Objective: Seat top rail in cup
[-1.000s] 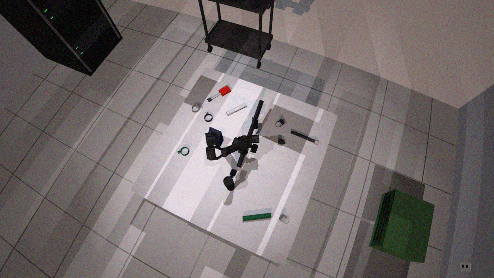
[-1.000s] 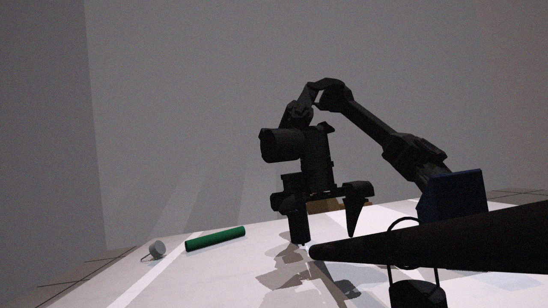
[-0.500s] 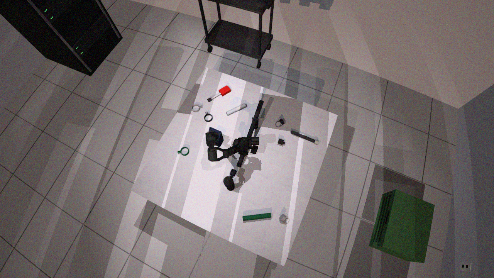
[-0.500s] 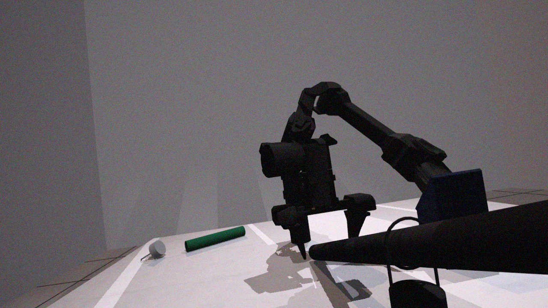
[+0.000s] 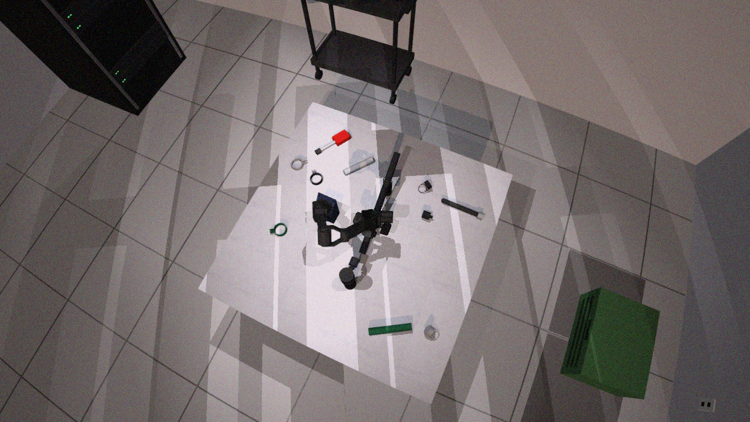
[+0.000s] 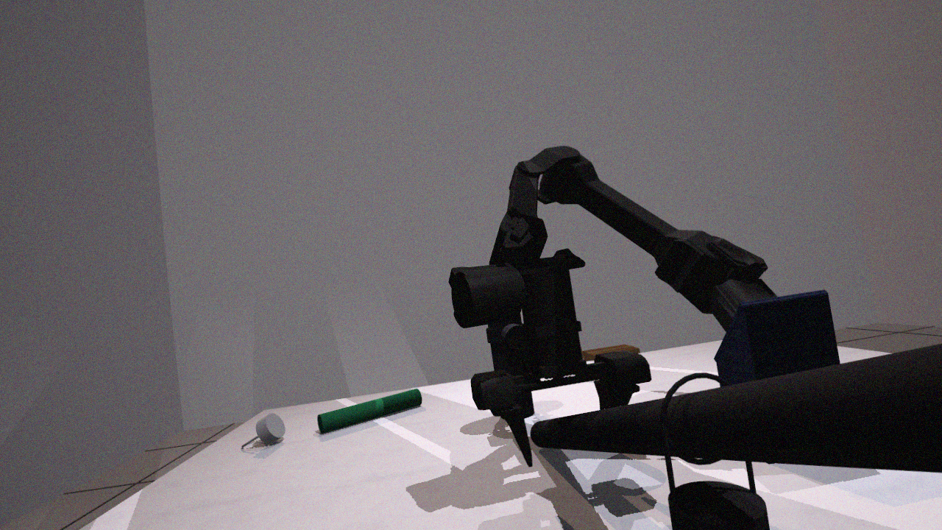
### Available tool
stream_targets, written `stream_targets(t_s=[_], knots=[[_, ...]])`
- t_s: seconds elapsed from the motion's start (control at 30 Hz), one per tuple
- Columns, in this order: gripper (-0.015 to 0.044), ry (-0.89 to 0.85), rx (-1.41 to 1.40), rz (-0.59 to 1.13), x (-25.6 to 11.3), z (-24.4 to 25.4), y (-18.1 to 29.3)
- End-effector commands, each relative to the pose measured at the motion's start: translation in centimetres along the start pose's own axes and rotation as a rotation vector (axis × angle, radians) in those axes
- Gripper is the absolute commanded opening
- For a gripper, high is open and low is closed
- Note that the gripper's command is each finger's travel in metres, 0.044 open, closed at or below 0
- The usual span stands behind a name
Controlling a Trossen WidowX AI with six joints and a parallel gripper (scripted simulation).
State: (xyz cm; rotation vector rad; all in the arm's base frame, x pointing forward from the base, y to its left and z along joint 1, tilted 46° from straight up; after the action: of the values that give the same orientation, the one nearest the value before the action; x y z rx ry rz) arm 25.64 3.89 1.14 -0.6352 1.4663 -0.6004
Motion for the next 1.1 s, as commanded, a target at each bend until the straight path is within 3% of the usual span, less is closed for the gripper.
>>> stream_targets(t_s=[0.0, 0.23, 0.53, 0.7, 1.07], knots=[[0.0361, 0.002, -0.009, -0.007, 0.3, -0.1, 0.0], [0.0177, 0.002, -0.009, -0.007, 0.3, -0.1, 0.0], [0.0118, 0.002, -0.009, -0.007, 0.3, -0.1, 0.0], [0.0000, 0.002, -0.009, -0.007, -0.2, -0.2, 0.1], [0.0000, 0.022, -0.004, -0.101, -2.4, -0.2, -0.1]])
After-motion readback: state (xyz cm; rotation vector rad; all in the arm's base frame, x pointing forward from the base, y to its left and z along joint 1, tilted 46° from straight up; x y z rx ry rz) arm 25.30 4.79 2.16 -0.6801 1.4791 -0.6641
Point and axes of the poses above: the point midway between the two fingers, 35 mm back from their tips, its own x axis out along the fingers, its own z axis across the jaws, y = z × x, the point moved 10 cm from there along -x, back along the fingers, and after that the axes turned 3 degrees about x, right-handed, at the moved point
